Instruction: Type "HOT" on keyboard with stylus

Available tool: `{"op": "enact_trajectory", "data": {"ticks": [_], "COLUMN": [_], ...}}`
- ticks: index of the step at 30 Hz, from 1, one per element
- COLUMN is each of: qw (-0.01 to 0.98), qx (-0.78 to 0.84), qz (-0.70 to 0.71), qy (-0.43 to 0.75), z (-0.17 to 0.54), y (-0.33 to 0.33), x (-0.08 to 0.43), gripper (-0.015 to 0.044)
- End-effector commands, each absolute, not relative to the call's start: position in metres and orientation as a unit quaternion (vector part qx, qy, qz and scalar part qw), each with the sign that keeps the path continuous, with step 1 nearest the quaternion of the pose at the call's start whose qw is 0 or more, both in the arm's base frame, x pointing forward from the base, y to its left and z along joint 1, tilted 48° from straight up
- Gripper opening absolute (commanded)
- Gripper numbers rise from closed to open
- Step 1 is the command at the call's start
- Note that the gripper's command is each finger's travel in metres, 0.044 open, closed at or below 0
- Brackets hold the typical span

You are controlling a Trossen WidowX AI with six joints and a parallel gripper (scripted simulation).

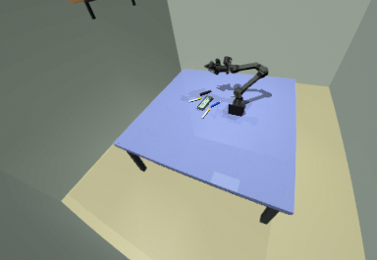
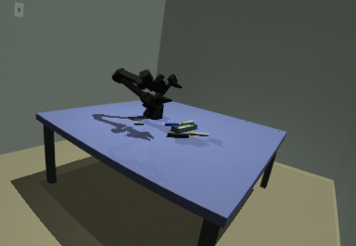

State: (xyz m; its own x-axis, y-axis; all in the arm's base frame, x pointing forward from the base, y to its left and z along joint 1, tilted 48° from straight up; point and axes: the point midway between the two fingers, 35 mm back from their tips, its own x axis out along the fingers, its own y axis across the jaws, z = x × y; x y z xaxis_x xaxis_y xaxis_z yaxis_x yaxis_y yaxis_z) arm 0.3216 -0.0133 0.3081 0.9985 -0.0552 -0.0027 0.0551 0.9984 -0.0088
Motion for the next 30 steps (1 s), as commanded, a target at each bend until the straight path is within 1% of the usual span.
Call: {"op": "enact_trajectory", "data": {"ticks": [1,3,9,13,17,24,30], "qw": [1.0,0.998,0.961,0.915,0.859,0.755,0.675], "qx": [-0.002,0.013,0.047,0.033,-0.008,-0.127,-0.248], "qz": [-0.028,-0.035,-0.082,-0.127,-0.176,-0.259,-0.31], "qy": [0.007,0.055,0.262,0.382,0.48,0.589,0.622], "z": [0.306,0.286,0.194,0.134,0.083,0.019,-0.011], "y": [-0.013,-0.011,0.005,0.017,0.026,0.035,0.039], "x": [0.323,0.335,0.367,0.369,0.36,0.332,0.31], "gripper": [0.0414,0.0361,0.0204,0.0099,0.0,0.0,0.0]}}
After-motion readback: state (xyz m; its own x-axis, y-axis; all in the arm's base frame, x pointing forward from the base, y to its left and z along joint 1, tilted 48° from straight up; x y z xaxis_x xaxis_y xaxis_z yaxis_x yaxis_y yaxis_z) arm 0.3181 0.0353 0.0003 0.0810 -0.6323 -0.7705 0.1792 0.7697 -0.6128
